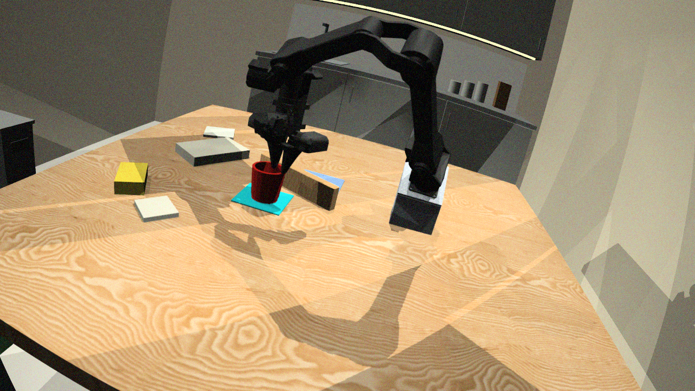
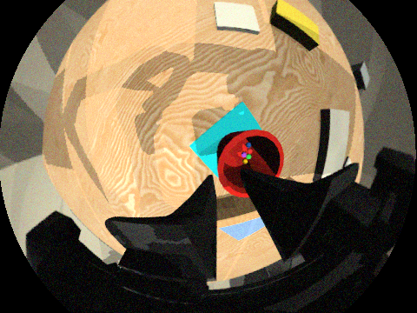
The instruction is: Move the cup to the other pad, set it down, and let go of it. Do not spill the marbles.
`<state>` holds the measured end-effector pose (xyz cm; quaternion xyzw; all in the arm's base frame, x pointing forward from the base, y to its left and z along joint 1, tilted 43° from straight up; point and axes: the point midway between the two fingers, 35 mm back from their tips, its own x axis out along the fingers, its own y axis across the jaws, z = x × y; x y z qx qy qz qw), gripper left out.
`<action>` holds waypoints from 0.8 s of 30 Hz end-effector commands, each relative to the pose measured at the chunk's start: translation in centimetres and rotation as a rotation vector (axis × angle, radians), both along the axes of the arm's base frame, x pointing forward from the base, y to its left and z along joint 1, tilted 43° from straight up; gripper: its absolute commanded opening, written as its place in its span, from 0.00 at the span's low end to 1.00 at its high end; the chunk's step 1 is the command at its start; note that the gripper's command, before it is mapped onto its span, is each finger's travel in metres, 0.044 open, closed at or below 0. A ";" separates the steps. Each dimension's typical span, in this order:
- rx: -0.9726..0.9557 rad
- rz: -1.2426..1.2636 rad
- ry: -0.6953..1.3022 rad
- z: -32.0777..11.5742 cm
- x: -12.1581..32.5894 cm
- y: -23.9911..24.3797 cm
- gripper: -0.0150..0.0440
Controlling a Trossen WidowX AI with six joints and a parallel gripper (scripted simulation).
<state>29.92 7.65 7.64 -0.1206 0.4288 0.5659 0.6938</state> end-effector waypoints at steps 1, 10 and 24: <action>-0.004 0.000 -0.008 0.6 0.1 -0.6 0.47; 0.002 -0.002 0.001 0.9 -0.2 -0.9 0.52; -0.002 -0.002 -0.001 2.1 -0.1 -2.1 1.00</action>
